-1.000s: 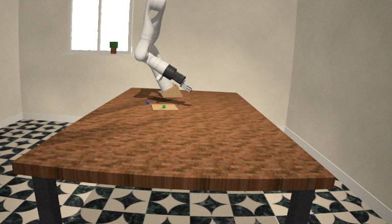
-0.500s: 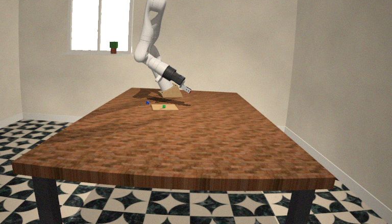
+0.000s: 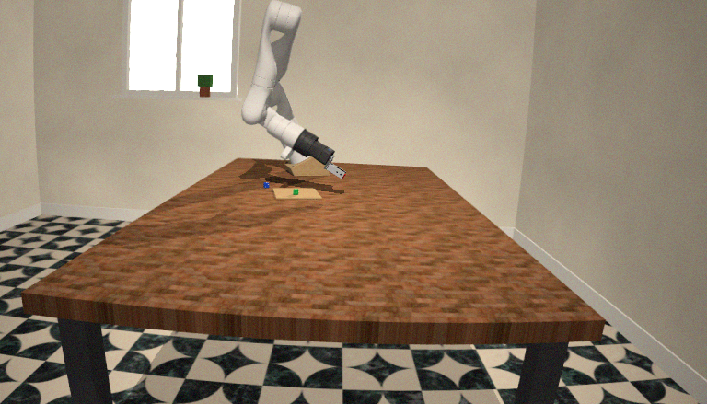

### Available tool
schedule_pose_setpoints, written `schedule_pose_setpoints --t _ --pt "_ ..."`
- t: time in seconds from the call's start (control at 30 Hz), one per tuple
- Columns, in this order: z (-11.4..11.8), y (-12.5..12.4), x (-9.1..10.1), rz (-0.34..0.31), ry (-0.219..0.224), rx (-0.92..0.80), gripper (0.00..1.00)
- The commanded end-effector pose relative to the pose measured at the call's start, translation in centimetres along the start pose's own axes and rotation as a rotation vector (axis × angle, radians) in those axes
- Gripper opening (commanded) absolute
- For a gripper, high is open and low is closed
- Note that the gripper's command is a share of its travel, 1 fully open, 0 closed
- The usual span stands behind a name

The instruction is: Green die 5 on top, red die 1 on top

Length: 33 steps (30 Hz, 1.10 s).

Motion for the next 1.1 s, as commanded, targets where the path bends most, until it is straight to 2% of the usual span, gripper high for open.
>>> schedule_pose_setpoints --t 0.0,0.37,1.07 --pt "0.7 -1.9 -0.5 0.014 0.009 -0.021 0.34" --pt "1.1 -3.7 -1.4 0.014 0.009 -0.021 0.34" --pt "1.1 -3.8 -1.5 0.014 0.009 -0.021 0.34"
Point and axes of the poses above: the point where the finger pads meet when closed, its own x axis back along the fingers, its own z axis across the jaws, y = z × x, the point moved 4 cm from there along x, back along the fingers, and after that the axes turned 12 degrees about x, right-handed, at the moved point
